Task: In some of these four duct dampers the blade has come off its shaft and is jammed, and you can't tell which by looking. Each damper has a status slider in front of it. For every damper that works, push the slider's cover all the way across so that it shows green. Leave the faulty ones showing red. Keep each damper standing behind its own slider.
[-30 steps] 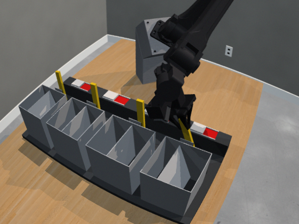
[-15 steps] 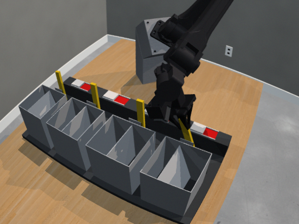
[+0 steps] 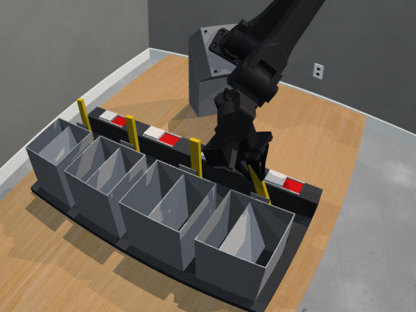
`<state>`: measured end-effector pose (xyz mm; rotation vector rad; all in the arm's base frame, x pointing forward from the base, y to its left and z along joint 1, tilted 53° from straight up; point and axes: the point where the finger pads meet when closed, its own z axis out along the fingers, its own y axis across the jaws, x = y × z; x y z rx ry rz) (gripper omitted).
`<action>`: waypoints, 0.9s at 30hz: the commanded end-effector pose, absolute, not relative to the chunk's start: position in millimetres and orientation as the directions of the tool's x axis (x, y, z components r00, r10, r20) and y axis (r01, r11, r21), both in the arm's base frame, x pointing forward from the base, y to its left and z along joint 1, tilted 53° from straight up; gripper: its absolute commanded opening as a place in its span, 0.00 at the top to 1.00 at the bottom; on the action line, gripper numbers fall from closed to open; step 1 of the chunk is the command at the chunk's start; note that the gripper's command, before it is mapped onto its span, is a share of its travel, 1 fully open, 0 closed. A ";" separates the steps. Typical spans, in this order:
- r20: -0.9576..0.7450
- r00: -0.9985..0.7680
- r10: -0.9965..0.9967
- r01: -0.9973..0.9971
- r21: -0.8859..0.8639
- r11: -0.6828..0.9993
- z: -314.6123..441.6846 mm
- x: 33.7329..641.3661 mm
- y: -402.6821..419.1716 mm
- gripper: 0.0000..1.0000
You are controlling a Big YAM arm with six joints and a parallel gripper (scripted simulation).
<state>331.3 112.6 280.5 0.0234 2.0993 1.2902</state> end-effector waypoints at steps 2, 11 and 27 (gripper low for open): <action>-0.510 -0.791 0.339 -0.301 0.806 0.510 269.1 334.1 113.7 0.71; -0.509 -0.791 0.339 -0.301 0.806 0.510 269.1 334.0 113.7 0.64; -0.524 -0.778 0.346 -0.308 0.799 0.517 279.5 324.8 101.8 0.64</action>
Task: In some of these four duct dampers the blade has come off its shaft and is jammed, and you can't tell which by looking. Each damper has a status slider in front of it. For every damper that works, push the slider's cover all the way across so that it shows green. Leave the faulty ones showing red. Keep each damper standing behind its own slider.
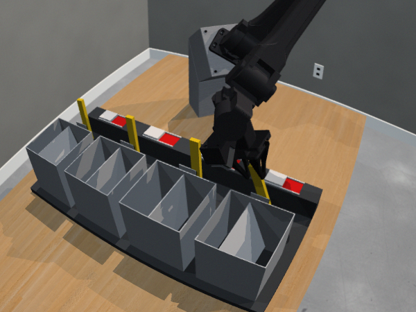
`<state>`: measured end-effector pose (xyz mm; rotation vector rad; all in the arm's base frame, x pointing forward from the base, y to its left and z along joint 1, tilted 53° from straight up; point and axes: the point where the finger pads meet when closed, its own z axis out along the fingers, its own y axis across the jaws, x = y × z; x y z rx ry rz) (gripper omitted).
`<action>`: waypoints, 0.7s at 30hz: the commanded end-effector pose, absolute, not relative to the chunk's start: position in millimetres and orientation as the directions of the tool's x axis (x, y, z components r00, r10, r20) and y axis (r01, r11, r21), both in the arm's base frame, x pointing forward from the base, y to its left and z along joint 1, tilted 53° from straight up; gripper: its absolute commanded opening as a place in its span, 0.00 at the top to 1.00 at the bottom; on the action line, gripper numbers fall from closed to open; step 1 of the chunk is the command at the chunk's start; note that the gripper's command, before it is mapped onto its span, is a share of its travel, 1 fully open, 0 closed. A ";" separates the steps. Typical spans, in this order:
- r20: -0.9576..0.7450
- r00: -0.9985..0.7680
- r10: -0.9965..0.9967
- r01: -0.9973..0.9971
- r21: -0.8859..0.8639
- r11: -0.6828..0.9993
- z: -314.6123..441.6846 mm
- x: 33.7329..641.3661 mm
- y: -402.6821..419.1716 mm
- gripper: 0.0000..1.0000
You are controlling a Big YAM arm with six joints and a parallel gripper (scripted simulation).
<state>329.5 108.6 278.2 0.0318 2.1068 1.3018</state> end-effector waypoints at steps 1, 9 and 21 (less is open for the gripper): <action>-0.535 -0.772 0.345 -0.319 0.794 0.518 287.0 325.4 99.4 0.64; -0.551 -0.761 0.342 -0.334 0.784 0.523 303.3 317.4 82.7 0.64; -0.531 -0.774 0.344 -0.314 0.794 0.520 306.2 303.8 55.9 0.64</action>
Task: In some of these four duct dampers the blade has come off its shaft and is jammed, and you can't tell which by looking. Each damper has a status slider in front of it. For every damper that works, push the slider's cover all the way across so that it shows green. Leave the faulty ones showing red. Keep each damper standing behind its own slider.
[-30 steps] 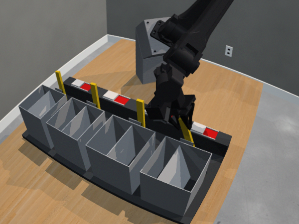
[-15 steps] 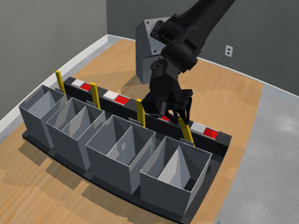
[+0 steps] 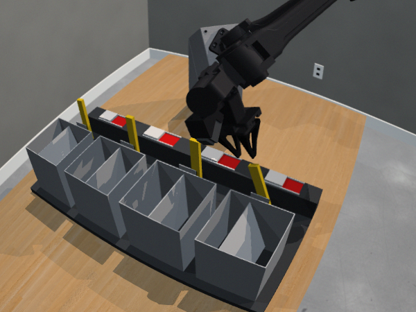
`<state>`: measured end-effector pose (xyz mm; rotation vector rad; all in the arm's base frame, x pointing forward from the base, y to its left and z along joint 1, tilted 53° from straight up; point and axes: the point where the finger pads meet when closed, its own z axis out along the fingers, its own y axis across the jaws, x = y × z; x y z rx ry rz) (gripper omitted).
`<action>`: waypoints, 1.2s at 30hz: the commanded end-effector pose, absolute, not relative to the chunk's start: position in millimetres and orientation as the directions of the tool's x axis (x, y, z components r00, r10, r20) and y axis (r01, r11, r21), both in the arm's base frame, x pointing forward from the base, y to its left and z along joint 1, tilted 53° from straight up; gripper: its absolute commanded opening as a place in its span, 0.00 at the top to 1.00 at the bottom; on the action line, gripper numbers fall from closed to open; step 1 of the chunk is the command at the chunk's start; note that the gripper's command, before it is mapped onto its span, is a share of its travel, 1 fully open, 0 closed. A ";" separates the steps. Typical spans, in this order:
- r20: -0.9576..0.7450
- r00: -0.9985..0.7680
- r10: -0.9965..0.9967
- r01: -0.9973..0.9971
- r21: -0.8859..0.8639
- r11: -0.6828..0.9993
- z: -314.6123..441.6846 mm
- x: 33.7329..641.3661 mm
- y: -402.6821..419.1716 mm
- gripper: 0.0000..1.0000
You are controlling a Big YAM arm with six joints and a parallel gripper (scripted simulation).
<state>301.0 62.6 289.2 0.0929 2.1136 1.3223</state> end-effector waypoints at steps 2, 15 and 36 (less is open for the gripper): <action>-0.531 -0.774 0.344 -0.314 0.794 0.520 306.2 303.8 55.9 0.64; -0.517 -0.786 0.339 -0.274 0.783 0.559 328.3 310.8 58.3 0.64; -0.525 -0.780 0.341 -0.079 0.623 0.778 439.3 369.8 53.1 0.64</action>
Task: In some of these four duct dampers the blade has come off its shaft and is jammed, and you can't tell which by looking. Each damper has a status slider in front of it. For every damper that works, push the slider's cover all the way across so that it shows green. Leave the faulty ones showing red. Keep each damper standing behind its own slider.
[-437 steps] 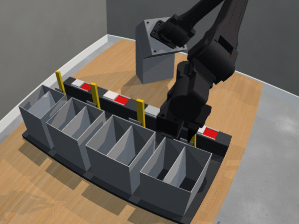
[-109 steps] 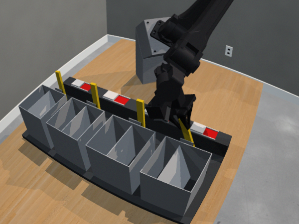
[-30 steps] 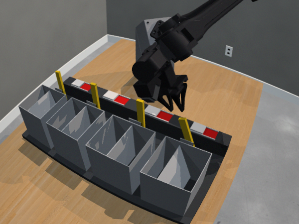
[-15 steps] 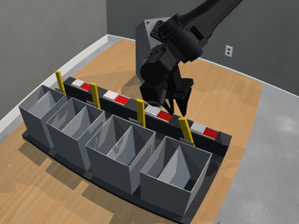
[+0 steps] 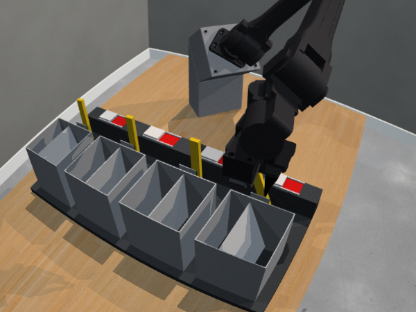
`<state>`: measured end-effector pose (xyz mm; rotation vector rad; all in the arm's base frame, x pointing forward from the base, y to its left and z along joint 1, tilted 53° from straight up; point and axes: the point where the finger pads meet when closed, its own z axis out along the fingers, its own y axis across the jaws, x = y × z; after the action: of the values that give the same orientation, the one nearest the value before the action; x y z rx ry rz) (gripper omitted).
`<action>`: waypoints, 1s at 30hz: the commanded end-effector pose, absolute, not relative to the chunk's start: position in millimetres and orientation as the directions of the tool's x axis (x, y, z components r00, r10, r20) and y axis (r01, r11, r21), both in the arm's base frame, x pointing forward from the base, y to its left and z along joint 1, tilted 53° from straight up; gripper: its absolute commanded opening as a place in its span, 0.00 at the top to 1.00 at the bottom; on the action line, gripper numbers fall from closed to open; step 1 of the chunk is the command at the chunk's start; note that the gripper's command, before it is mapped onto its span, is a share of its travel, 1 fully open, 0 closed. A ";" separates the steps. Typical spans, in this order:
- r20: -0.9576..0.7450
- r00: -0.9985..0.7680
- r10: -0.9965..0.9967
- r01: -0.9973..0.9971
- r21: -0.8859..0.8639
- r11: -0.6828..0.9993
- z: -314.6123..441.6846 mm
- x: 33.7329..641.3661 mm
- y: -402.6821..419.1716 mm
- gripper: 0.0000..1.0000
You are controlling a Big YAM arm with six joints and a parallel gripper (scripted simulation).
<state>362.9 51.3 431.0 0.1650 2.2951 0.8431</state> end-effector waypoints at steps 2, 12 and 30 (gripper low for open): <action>-0.525 -0.776 0.349 -0.067 0.620 0.782 441.3 371.4 49.1 0.64; -0.502 -0.791 0.350 -0.050 0.623 0.780 422.3 371.0 47.8 0.64; -0.502 -0.791 0.350 -0.050 0.623 0.780 422.3 371.0 47.8 0.64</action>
<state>363.5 50.5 429.5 0.1962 2.3273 0.8394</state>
